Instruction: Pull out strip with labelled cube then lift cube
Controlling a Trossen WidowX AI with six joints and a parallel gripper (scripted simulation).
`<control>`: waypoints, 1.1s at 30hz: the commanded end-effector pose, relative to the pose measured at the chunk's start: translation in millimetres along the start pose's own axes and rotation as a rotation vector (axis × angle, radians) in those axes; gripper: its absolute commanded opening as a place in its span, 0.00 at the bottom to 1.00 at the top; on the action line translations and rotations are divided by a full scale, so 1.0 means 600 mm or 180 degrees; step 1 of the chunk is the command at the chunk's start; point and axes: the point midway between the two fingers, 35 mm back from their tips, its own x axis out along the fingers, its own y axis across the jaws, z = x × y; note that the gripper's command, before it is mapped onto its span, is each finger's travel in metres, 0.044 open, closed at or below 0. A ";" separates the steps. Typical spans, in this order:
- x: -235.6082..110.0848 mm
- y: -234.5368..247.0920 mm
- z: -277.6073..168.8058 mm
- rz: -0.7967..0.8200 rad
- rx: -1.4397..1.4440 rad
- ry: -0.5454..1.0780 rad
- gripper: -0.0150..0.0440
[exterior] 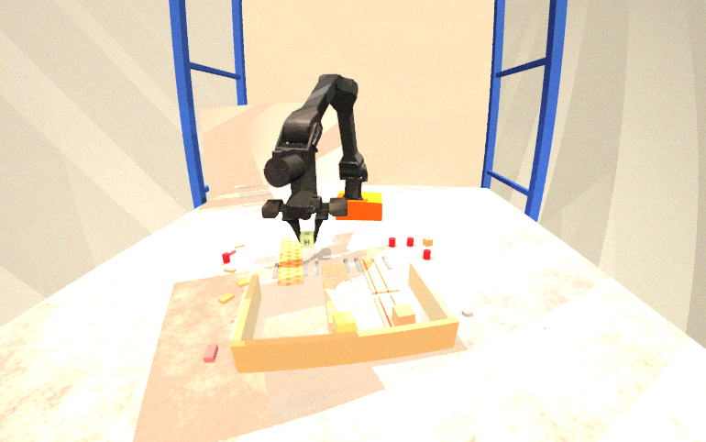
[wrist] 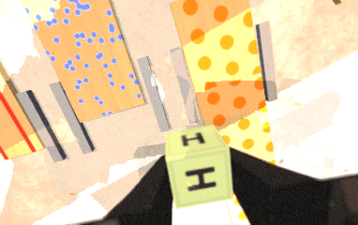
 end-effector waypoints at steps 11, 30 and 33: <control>-0.001 0.028 -0.080 -0.0002 -0.0008 -0.0032 0.25; -0.061 0.031 -0.089 -0.0004 -0.0011 -0.0029 0.25; -0.061 0.031 -0.089 -0.0004 -0.0011 -0.0029 0.25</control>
